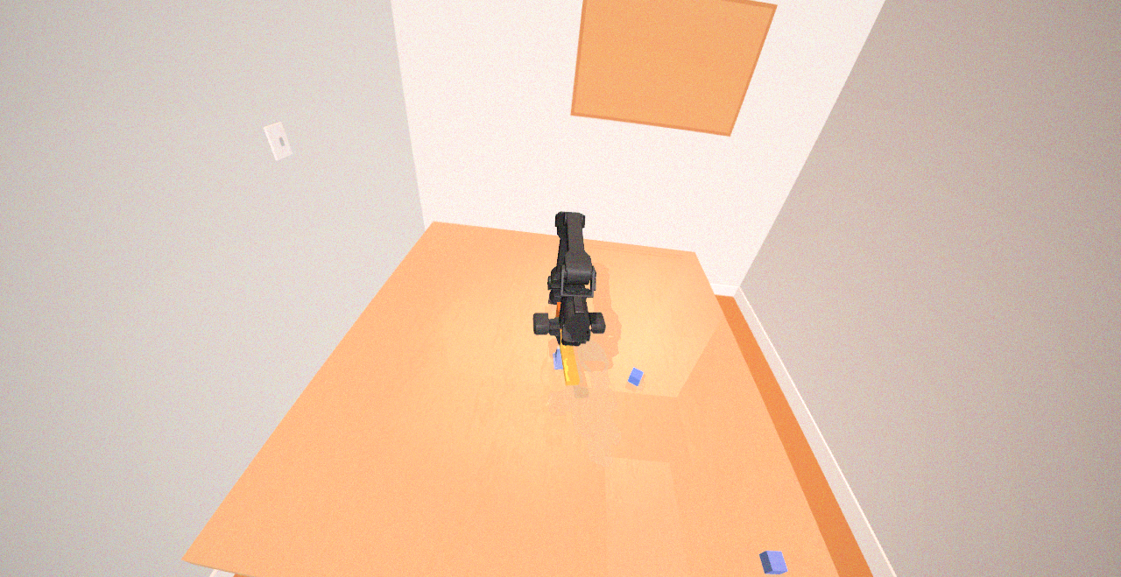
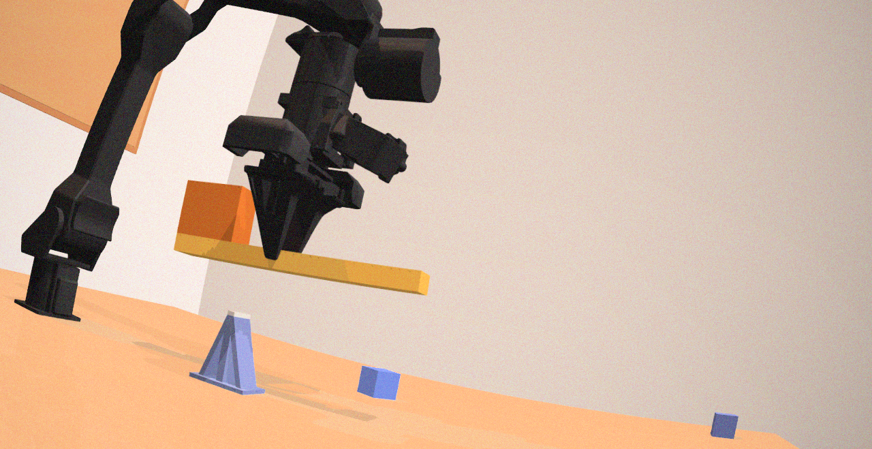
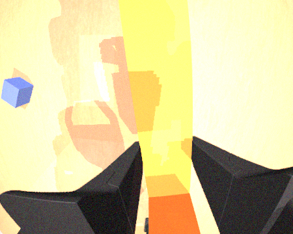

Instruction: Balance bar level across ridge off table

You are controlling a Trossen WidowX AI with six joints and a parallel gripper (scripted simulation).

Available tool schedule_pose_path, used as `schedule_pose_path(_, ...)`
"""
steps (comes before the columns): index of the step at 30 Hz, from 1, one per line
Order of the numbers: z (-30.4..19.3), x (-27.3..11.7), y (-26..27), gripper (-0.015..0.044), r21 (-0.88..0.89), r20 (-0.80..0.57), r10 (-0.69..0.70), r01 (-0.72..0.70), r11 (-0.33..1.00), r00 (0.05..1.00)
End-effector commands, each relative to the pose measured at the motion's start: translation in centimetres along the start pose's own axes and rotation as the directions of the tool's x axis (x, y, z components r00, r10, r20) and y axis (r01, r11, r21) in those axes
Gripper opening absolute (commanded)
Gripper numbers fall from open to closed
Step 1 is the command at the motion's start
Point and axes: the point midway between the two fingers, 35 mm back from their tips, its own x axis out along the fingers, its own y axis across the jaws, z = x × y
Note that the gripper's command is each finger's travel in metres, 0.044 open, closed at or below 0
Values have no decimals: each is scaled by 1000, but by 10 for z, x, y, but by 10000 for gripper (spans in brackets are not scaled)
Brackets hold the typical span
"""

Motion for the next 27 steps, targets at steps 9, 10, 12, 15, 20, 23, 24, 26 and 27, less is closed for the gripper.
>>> schedule_pose_path(9, -1, 20, 1, 0, 9, -6, 2, -2, 1000, 1000)
schedule_pose_path(10, -1, 22, 1, 0, 9, -6, 2, -2, 1000, 1000)
schedule_pose_path(12, -1, 25, 0, 0, 9, -6, 2, -2, 1000, 1000)
schedule_pose_path(15, -1, 30, 0, 0, 10, -6, 2, -2, 1000, 1000)
schedule_pose_path(20, -2, 37, 0, 0, 11, -6, 2, -2, 1000, 1000)
schedule_pose_path(23, -2, 37, 0, 0, 11, -6, 2, -2, 1000, 1000)
schedule_pose_path(24, -2, 37, 0, 0, 11, -6, 2, -2, 1000, 1000)
schedule_pose_path(26, -2, 37, 0, 0, 11, -6, 2, -2, 1000, 1000)
schedule_pose_path(27, -2, 37, -1, 0, 11, -6, 2, -2, 1000, 1000)
